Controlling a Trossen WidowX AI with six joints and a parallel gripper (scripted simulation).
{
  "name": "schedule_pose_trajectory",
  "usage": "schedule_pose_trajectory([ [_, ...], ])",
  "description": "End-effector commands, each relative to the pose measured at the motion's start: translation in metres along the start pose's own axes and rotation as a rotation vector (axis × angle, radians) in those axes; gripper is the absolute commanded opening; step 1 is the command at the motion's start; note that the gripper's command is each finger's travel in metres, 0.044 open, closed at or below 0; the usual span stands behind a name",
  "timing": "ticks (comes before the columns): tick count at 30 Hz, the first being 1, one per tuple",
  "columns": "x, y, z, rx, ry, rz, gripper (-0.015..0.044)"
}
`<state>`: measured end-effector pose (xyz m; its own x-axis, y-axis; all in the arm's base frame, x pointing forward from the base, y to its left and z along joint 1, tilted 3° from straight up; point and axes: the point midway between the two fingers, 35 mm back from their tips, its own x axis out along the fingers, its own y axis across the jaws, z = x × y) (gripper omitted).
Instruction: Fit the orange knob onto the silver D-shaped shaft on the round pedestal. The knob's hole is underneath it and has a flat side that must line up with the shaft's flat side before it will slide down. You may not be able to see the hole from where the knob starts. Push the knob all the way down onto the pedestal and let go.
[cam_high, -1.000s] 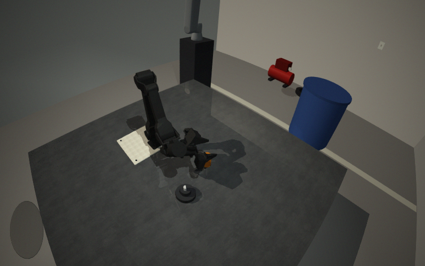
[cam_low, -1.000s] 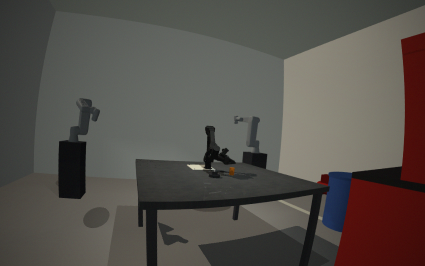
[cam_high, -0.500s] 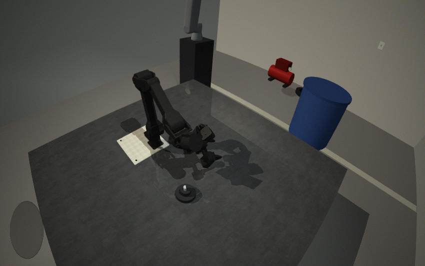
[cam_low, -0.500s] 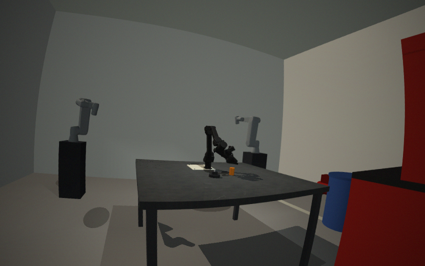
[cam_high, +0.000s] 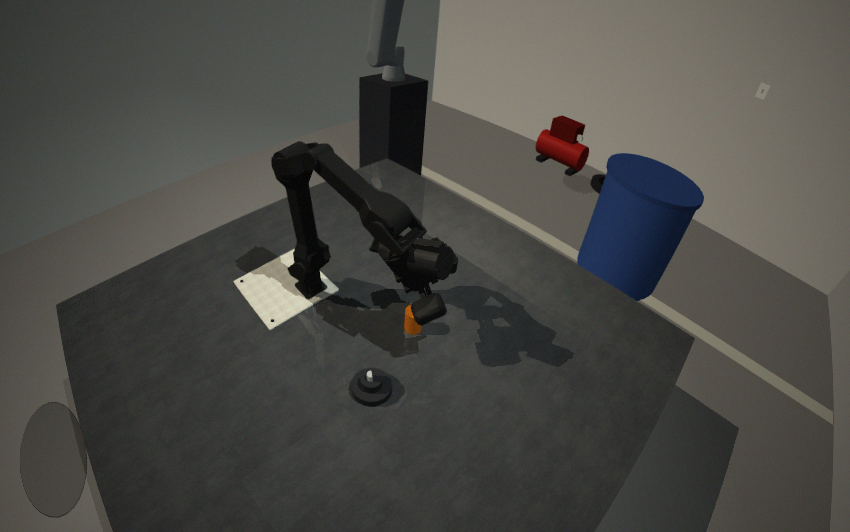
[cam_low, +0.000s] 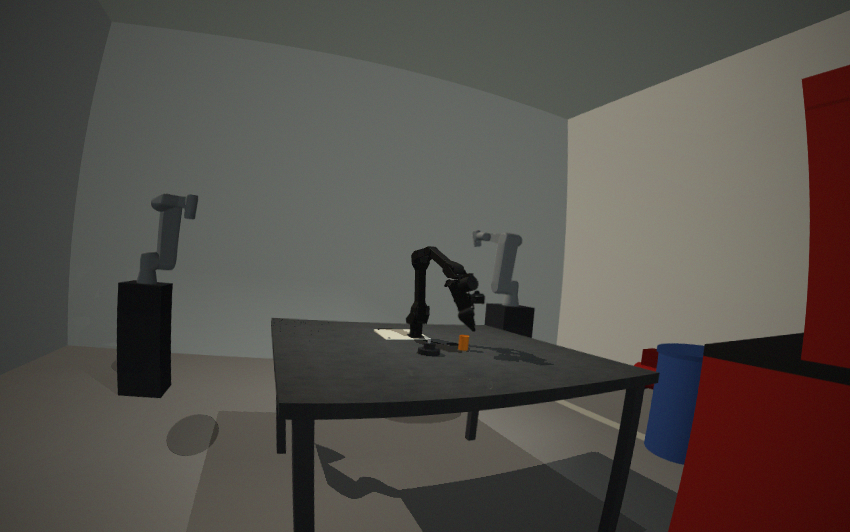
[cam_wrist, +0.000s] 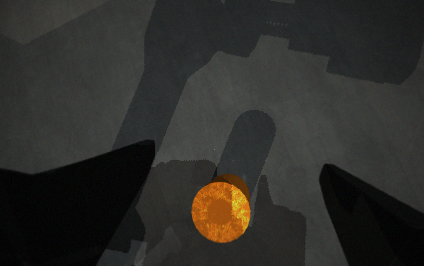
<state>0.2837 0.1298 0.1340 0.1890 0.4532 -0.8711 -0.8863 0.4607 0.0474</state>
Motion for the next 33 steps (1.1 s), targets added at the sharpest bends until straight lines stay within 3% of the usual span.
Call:
schedule_pose_trajectory([
  [1,-0.040,0.016,-0.003,-0.120,0.492,-0.088,0.0440],
  [22,-0.040,0.017,-0.006,-0.101,0.491,-0.092,0.0440],
  [27,-0.012,0.013,-0.021,-0.101,0.491,-0.093,0.0440],
  [33,-0.006,0.012,-0.023,-0.101,0.491,-0.093,0.0440],
])
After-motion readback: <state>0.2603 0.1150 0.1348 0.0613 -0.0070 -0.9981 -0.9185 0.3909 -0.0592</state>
